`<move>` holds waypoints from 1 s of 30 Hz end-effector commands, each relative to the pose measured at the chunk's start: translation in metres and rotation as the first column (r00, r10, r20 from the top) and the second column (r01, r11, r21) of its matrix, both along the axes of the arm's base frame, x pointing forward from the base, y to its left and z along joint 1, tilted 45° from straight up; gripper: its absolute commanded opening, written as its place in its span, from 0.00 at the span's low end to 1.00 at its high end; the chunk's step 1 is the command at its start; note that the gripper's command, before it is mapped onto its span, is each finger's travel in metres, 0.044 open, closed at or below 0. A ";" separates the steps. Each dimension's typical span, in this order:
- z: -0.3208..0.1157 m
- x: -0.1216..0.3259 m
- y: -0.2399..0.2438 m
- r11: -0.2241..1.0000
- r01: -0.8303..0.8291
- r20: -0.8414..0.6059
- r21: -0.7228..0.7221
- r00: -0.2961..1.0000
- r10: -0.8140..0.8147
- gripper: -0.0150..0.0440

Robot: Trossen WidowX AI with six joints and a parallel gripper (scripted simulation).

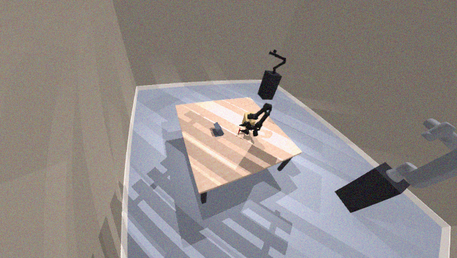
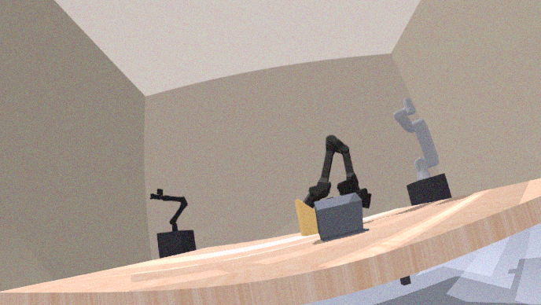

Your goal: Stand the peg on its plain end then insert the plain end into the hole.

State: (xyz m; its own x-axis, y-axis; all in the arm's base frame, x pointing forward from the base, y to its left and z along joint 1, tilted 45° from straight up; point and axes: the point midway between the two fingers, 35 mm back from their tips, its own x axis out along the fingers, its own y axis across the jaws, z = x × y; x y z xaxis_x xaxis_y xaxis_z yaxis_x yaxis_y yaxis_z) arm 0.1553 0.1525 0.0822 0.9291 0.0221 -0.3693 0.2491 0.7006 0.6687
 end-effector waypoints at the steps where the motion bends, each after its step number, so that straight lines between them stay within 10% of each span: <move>1: 0.021 0.007 -0.014 1.000 0.003 -0.019 0.005 1.000 -0.003 1.00; 21: 0.082 0.010 -0.097 1.000 -0.021 0.037 -0.001 0.999 0.021 1.00; 30: 0.064 0.012 -0.089 0.975 -0.134 -0.161 -0.177 0.981 0.106 1.00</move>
State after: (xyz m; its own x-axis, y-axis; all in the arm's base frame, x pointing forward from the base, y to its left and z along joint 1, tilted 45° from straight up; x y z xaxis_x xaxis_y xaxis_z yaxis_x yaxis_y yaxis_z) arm 0.1670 0.0606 0.1499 0.8905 0.0422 -0.4530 0.2401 0.8021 0.5467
